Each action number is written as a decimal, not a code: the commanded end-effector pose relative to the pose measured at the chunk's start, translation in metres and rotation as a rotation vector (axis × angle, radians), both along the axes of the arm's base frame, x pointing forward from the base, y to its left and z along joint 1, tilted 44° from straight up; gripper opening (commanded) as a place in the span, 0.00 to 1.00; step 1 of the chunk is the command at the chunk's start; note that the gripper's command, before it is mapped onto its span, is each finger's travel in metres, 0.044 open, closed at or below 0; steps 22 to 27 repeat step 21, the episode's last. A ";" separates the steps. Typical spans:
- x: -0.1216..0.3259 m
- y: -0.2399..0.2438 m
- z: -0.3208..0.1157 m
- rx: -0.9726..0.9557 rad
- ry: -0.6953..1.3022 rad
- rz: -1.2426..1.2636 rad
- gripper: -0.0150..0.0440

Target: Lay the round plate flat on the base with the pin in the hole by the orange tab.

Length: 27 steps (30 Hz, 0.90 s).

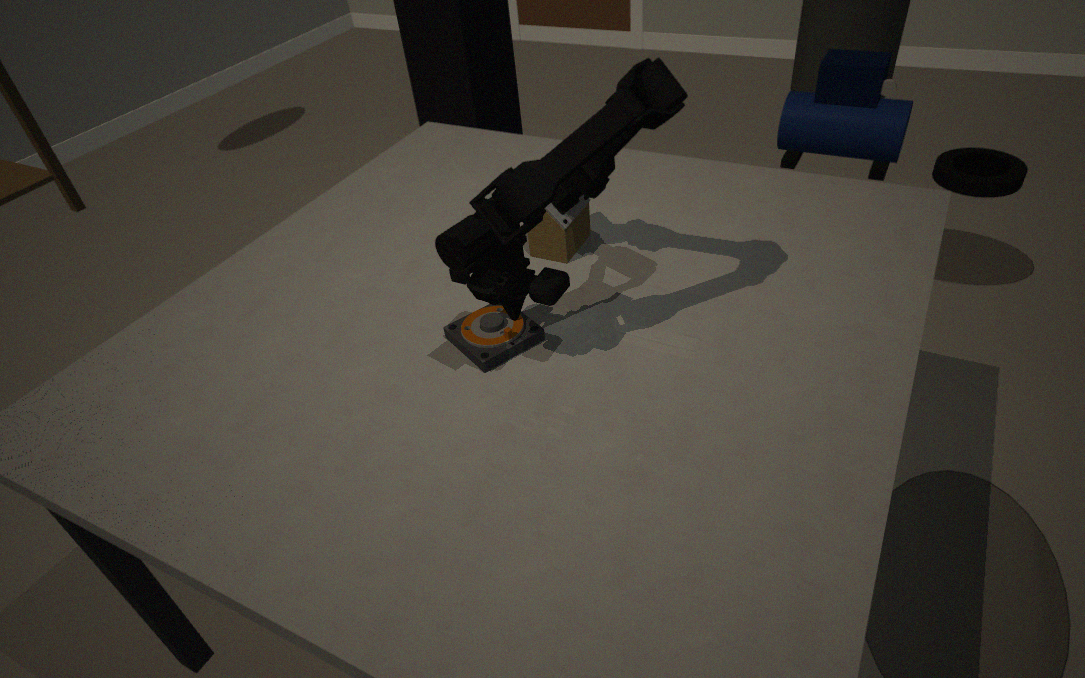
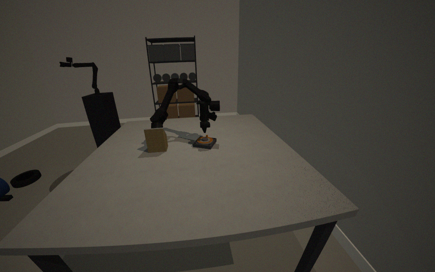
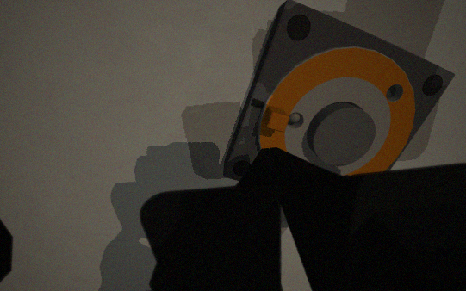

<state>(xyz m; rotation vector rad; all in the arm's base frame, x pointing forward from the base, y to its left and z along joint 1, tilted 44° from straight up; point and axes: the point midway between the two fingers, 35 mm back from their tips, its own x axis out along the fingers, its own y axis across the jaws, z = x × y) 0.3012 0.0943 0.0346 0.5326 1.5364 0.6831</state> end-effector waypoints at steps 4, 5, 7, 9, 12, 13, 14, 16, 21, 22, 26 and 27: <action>0.001 -0.020 0.019 -0.003 -0.018 -0.001 0.25; 0.001 -0.014 0.012 0.000 -0.004 -0.008 0.25; 0.001 -0.014 0.012 0.000 -0.004 -0.008 0.25; 0.001 -0.014 0.012 0.000 -0.004 -0.008 0.25; 0.001 -0.014 0.012 0.000 -0.004 -0.008 0.25; 0.001 -0.014 0.012 0.000 -0.004 -0.008 0.25; 0.001 -0.014 0.012 0.000 -0.004 -0.008 0.25; 0.001 -0.014 0.012 0.000 -0.004 -0.008 0.25; 0.001 -0.014 0.012 0.000 -0.004 -0.008 0.25; 0.001 -0.014 0.012 0.000 -0.004 -0.008 0.25; 0.001 -0.014 0.012 0.000 -0.004 -0.008 0.25; 0.001 -0.014 0.012 0.000 -0.004 -0.008 0.25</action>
